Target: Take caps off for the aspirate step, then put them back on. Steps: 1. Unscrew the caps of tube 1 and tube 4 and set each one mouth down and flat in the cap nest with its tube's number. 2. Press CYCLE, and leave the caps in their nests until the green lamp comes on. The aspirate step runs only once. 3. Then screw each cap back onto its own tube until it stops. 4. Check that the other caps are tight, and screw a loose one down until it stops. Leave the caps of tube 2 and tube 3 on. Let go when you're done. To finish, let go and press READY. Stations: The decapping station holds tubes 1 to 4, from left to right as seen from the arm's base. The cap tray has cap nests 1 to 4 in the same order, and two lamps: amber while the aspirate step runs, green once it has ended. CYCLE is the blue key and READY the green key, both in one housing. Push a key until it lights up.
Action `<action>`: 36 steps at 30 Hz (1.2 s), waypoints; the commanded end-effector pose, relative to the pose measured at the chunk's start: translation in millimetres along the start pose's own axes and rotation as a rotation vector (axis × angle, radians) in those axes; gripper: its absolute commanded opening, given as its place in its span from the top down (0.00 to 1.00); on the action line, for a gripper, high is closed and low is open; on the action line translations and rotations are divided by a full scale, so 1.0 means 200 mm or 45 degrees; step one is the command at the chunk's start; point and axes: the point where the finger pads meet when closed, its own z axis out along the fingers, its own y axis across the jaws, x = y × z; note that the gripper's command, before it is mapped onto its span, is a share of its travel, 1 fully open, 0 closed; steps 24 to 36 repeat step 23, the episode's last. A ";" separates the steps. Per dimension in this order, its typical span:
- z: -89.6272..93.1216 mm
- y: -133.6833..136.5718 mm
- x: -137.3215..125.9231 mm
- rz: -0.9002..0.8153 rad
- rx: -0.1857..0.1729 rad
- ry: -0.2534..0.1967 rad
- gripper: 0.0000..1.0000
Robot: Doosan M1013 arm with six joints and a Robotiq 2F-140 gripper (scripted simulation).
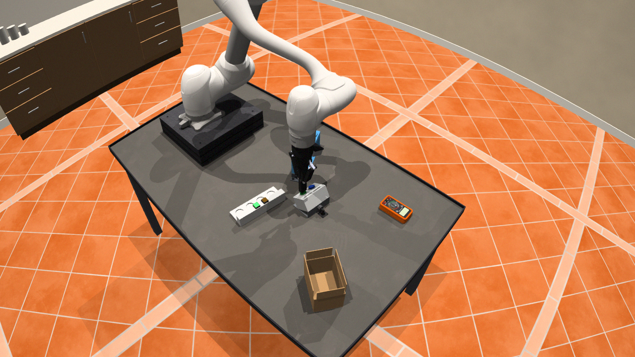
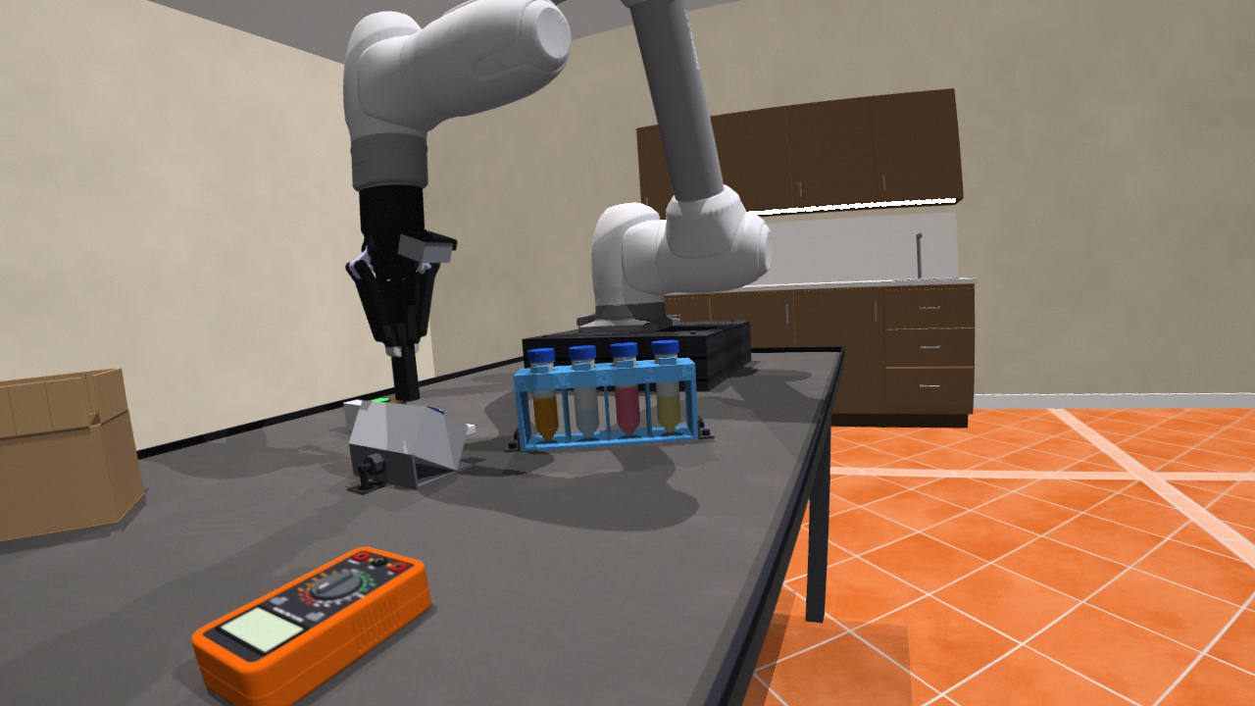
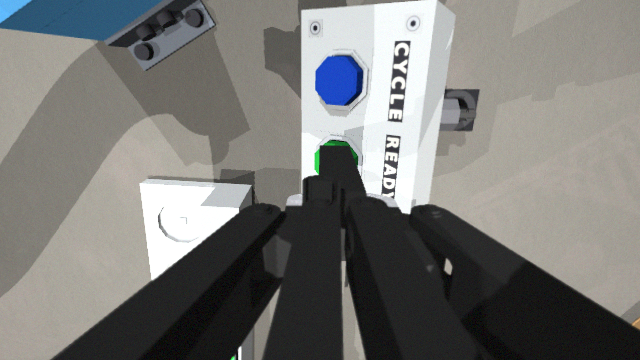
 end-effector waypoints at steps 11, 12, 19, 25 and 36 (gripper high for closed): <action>0.01 0.00 0.00 0.000 -0.002 0.001 0.90; 0.01 0.00 0.00 0.000 -0.002 0.001 0.90; 0.03 0.00 0.00 0.000 -0.002 0.001 0.90; 0.03 0.00 0.00 0.000 -0.002 0.001 0.90; 0.03 0.00 0.00 0.000 -0.002 0.001 0.90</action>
